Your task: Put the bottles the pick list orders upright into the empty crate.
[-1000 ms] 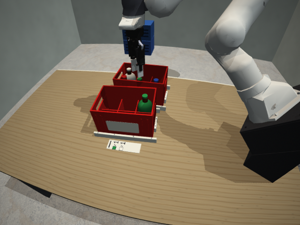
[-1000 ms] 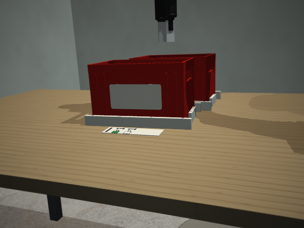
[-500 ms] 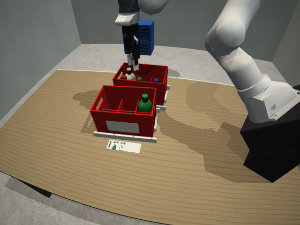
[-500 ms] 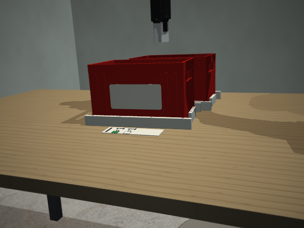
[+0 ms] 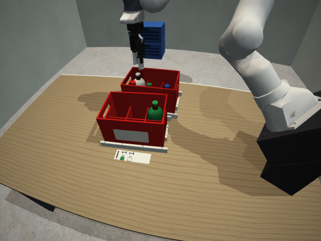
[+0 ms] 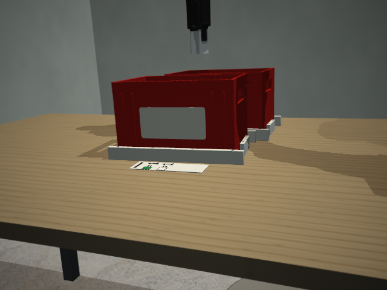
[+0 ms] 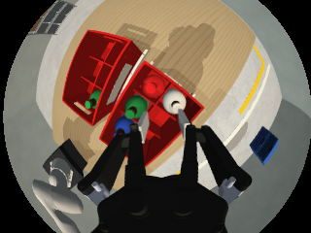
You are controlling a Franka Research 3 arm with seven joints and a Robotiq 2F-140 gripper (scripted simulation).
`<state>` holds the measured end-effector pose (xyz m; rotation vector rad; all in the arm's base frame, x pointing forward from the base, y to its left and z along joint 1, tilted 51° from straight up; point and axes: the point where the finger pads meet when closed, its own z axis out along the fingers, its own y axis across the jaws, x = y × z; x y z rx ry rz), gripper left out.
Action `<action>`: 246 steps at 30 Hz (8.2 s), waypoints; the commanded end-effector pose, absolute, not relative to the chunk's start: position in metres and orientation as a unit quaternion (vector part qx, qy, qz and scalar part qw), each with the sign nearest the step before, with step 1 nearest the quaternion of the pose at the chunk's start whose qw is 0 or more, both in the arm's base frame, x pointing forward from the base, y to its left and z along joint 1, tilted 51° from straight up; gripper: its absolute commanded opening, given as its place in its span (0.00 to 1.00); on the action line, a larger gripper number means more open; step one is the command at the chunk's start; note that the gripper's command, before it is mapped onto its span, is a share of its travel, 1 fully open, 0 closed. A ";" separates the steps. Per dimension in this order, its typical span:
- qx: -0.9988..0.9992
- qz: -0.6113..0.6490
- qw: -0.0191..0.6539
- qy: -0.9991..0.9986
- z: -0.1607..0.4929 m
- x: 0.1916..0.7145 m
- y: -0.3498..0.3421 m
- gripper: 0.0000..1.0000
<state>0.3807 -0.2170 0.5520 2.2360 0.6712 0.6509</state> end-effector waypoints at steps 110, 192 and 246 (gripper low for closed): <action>0.859 0.241 0.356 0.279 0.524 0.437 -0.284 0.00; 0.859 0.241 0.356 0.279 0.565 0.398 -0.253 0.00; 0.859 0.241 0.356 0.279 0.615 0.349 -0.215 0.00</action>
